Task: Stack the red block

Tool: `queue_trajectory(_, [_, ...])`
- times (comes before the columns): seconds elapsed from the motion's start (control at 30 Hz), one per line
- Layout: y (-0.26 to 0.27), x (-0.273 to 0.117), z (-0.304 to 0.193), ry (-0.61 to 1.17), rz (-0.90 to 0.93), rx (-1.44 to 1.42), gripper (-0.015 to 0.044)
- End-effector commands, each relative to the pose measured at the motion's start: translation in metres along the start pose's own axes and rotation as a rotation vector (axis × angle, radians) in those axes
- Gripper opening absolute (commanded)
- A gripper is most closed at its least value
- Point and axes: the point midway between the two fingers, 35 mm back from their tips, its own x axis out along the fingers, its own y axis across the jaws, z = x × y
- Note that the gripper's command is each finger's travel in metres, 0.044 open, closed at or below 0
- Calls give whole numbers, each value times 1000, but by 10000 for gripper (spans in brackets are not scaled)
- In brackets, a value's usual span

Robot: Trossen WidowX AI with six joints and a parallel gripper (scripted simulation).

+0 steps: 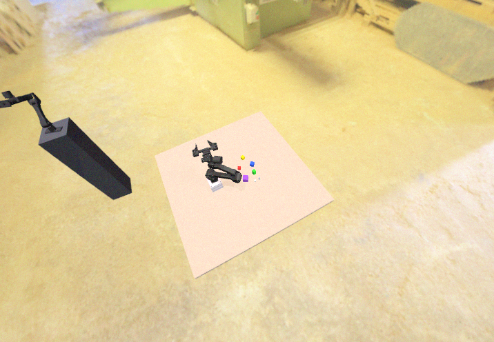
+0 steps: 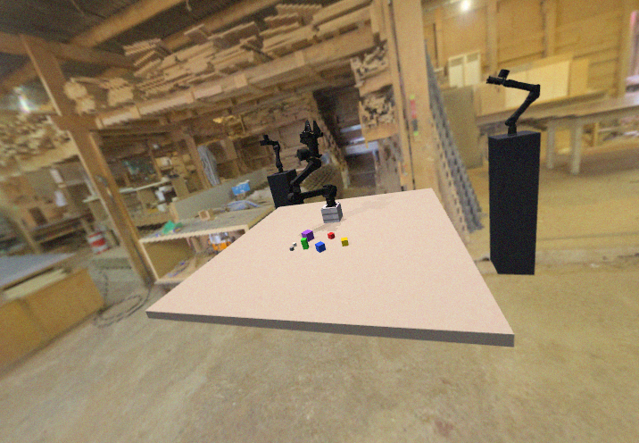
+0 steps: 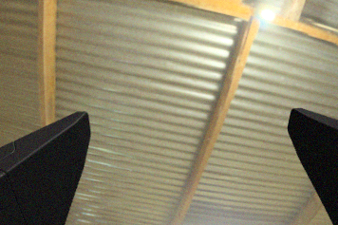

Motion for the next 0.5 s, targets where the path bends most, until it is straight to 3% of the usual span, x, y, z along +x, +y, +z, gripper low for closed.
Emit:
queue_trajectory(0.0, [2, 0, -1, 6, 4, 1, 426])
queue_trajectory(0.47, [88, 4, -99, 375, 248, -84, 440])
